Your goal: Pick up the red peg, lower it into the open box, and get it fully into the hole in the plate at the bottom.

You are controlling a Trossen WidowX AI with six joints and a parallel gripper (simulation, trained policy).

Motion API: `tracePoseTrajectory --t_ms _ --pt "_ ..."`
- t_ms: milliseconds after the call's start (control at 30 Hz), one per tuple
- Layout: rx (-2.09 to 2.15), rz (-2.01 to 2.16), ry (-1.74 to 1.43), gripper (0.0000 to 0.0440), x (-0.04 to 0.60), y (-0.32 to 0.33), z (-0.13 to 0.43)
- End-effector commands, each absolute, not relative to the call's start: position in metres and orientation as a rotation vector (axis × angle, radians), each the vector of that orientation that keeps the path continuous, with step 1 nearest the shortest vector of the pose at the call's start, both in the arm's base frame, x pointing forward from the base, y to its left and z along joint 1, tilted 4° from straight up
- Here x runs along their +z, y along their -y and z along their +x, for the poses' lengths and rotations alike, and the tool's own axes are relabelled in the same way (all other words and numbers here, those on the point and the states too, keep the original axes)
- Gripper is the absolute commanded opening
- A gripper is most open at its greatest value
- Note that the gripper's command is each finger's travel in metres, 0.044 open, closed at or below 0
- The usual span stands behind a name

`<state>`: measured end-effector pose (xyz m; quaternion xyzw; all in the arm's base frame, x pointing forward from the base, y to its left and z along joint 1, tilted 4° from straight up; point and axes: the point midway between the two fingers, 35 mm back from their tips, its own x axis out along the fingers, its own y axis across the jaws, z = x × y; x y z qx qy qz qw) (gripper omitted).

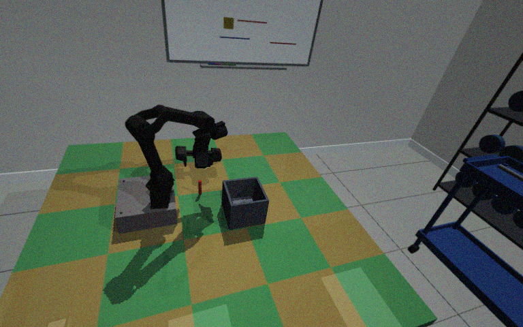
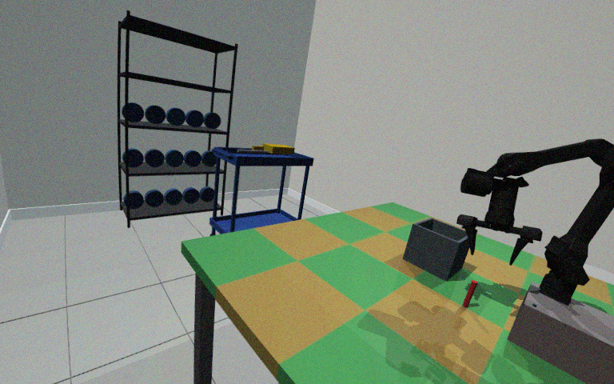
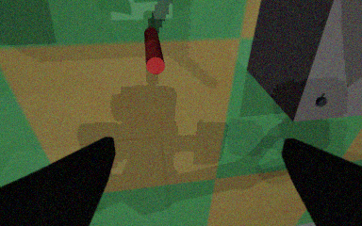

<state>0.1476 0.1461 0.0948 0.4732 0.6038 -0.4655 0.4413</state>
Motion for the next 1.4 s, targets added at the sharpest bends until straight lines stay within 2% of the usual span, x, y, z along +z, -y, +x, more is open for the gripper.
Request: tracePoseTrajectory --t_ms 0,733,933,1000,1367 --pt "-1.157 1.113 -1.496 0.0423 0.084 -0.143 0.145" --pt "-1.132 0.912 -1.434 0.0418 0.008 -0.129 0.144" --pt "-1.131 0.904 -1.407 0.0401 -0.009 -0.128 0.145" --pt "-1.129 0.901 -1.402 0.0379 -0.015 -0.128 0.145" --pt "-1.072 0.887 -1.406 0.0141 -0.038 -0.137 0.152"
